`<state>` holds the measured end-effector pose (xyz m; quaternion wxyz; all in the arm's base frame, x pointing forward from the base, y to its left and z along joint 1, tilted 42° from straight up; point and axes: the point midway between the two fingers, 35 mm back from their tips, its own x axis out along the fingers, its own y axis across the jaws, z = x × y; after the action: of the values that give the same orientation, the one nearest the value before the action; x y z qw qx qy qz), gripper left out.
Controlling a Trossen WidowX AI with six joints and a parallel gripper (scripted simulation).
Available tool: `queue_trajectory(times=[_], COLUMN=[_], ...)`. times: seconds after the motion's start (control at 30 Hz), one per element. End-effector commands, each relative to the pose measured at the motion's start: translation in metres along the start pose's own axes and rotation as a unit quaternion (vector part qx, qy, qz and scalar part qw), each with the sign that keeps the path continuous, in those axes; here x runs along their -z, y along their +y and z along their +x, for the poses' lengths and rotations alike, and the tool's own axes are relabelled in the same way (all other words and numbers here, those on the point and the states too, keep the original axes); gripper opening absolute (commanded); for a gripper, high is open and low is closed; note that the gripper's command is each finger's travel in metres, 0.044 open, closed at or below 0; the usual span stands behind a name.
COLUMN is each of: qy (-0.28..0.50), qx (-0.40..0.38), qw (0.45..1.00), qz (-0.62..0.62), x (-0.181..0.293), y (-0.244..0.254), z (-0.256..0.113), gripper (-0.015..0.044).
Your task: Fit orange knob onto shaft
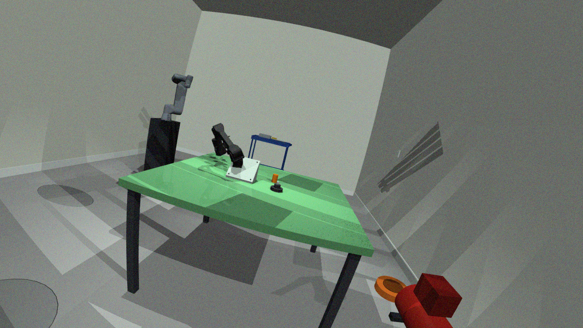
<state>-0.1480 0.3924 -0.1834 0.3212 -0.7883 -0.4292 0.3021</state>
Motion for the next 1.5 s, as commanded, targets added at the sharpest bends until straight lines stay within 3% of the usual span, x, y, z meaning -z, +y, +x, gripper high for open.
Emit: queue_trajectory(times=[0.0,0.33,0.47,0.8,1.1,1.47], qy=[0.000,0.054,0.082,0.137,0.196,0.283], qx=[0.000,-0.115,-0.184,-0.334,-0.471,-0.599], qw=[1.000,0.992,0.979,0.926,0.837,0.685], qz=[0.000,0.017,0.039,0.110,0.198,0.302], x=[0.000,0.060,0.107,0.205,0.300,0.396], y=[0.000,0.027,0.051,0.107,0.164,0.214], z=[0.000,0.074,0.110,0.149,0.140,0.081], gripper=[0.0426,0.0440,0.0440,0.0440,0.0440,0.0440])
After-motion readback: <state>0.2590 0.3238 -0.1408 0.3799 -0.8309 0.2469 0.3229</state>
